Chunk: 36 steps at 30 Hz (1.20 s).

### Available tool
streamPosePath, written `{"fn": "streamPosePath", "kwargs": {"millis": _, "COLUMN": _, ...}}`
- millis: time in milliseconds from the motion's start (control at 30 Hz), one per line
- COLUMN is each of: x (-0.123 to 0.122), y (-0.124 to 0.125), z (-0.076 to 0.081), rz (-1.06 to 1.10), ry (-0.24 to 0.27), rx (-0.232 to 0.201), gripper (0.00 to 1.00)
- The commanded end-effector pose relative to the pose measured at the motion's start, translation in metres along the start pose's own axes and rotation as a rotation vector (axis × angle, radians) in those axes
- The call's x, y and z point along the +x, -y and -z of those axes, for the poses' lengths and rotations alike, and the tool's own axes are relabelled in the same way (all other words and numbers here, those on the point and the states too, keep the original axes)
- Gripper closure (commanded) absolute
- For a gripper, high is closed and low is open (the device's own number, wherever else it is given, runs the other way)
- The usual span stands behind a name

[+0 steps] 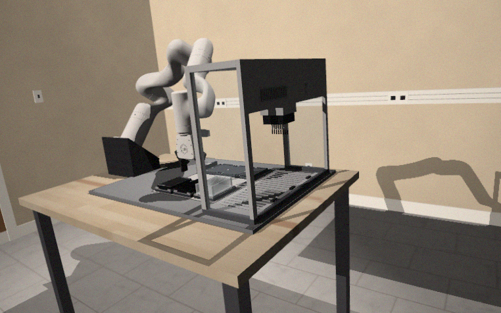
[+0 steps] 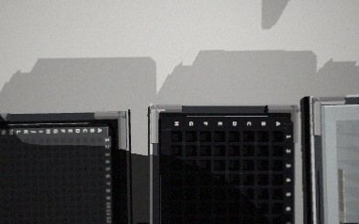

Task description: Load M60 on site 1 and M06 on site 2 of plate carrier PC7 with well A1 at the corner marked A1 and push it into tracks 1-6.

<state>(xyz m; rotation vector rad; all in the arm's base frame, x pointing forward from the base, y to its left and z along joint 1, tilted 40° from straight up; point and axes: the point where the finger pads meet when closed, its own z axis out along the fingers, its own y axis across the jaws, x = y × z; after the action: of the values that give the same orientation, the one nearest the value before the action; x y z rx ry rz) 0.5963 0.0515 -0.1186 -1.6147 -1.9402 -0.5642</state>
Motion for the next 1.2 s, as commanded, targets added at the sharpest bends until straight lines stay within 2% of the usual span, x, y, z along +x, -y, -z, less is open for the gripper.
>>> {"fn": "streamPosePath", "kwargs": {"millis": 0, "x": 0.000, "y": -0.001, "z": -0.007, "rz": 0.001, "ry": 0.001, "rx": -0.002, "gripper": 0.00}}
{"fn": "streamPosePath", "kwargs": {"millis": 633, "x": 0.000, "y": -0.001, "z": -0.035, "rz": 0.001, "ry": 0.001, "rx": -0.002, "gripper": 0.00}}
{"fn": "streamPosePath", "kwargs": {"millis": 1167, "x": 0.000, "y": -0.001, "z": -0.036, "rz": 0.001, "ry": 0.001, "rx": -0.002, "gripper": 0.00}}
